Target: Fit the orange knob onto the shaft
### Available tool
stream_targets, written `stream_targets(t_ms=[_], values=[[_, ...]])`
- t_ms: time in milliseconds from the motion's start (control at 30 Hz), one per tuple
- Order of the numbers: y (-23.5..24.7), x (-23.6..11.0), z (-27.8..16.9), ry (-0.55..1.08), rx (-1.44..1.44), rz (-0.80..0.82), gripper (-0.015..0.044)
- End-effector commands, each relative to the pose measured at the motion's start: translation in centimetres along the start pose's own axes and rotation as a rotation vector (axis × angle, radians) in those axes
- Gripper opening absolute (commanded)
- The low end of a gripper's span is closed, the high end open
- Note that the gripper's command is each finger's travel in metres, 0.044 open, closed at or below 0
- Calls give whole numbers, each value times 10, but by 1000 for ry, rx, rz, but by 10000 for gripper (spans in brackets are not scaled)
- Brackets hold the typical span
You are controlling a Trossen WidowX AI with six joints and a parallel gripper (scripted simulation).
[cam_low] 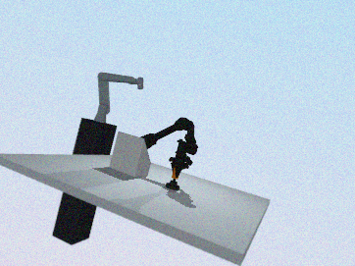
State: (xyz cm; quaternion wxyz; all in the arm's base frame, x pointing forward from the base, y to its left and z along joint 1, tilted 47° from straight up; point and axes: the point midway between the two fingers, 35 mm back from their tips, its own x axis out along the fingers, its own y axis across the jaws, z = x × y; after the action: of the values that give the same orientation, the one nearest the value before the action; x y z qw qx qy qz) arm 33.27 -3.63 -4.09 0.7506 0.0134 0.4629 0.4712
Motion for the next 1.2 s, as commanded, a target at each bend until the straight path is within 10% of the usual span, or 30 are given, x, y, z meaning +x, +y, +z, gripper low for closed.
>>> stream_targets(t_ms=[0, 1167], values=[[-1, 1, 0, -2, 0, -3, 0], [-1, 2, -1, -2, -209, -3, 0]])
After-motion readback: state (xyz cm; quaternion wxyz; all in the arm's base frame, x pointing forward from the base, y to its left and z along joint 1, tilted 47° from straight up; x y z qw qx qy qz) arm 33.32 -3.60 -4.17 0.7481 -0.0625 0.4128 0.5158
